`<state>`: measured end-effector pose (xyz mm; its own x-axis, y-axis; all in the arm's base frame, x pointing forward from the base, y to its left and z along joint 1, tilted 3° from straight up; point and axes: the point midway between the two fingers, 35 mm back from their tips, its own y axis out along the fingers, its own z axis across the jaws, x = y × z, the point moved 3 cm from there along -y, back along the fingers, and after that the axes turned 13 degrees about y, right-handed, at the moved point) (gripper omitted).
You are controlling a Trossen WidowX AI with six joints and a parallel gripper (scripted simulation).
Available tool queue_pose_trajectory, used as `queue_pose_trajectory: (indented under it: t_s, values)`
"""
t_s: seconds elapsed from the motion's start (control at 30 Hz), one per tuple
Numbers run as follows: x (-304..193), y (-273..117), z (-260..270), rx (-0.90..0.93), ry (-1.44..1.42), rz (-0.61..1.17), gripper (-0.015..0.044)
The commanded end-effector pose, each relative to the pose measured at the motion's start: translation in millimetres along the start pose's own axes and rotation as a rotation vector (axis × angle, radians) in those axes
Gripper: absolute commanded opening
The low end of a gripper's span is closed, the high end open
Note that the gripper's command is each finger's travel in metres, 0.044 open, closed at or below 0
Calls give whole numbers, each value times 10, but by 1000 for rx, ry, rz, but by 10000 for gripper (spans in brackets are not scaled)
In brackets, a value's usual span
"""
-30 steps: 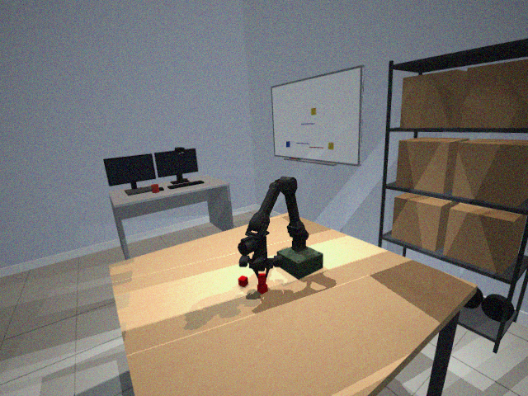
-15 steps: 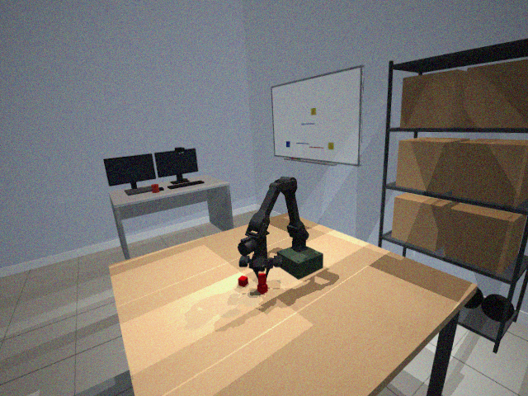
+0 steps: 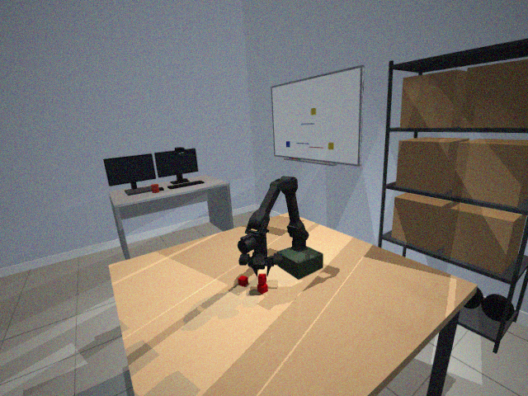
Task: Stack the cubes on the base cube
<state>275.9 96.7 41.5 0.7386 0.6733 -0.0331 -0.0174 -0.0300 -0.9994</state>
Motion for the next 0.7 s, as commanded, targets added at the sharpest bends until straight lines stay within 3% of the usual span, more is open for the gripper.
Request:
queue_pose_trajectory:
  t_s: [0.0,0.47,0.53,0.67]
  values:
    - [8,-80,-3,-3,1,-7,205]
    - [8,-207,-4,-3,1,-7,205]
    - [8,-191,-24,-2,40,-4,258]
    - [18,-244,-142,-1,281,-5,265]
